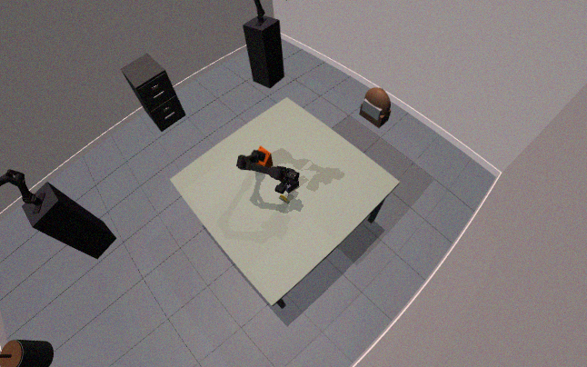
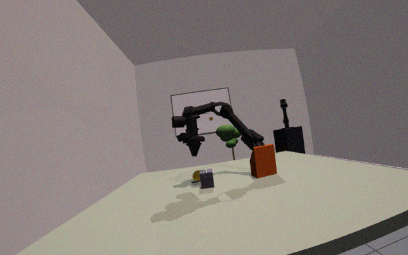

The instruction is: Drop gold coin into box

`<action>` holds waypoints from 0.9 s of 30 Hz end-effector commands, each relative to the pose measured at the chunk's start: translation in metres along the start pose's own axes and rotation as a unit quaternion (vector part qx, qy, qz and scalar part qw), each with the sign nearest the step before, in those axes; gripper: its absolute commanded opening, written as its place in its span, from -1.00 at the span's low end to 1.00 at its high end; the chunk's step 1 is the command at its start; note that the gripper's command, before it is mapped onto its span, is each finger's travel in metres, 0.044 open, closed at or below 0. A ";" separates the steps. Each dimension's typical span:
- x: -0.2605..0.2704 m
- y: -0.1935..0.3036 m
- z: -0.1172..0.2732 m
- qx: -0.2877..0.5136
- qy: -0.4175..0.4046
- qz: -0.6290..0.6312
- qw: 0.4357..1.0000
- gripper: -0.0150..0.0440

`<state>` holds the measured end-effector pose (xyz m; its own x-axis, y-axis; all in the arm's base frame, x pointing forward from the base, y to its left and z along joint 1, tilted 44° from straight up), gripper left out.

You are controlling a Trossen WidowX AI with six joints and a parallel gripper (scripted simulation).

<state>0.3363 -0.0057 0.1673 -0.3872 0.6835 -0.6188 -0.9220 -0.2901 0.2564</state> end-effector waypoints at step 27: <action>-0.030 0.022 -0.070 0.036 0.006 -0.079 0.996 0.05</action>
<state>0.3287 -0.0759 0.1436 -0.2335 0.7115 -0.6628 -0.9706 -0.1293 0.2032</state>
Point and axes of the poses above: the point midway between the two fingers, 35 mm back from their tips, its own z axis back along the fingers, its own x axis across the jaws, y = z × x, the point moved 7 cm from there along z, back along the fingers, and after that the axes turned 13 degrees about z, right-handed, at the moved point
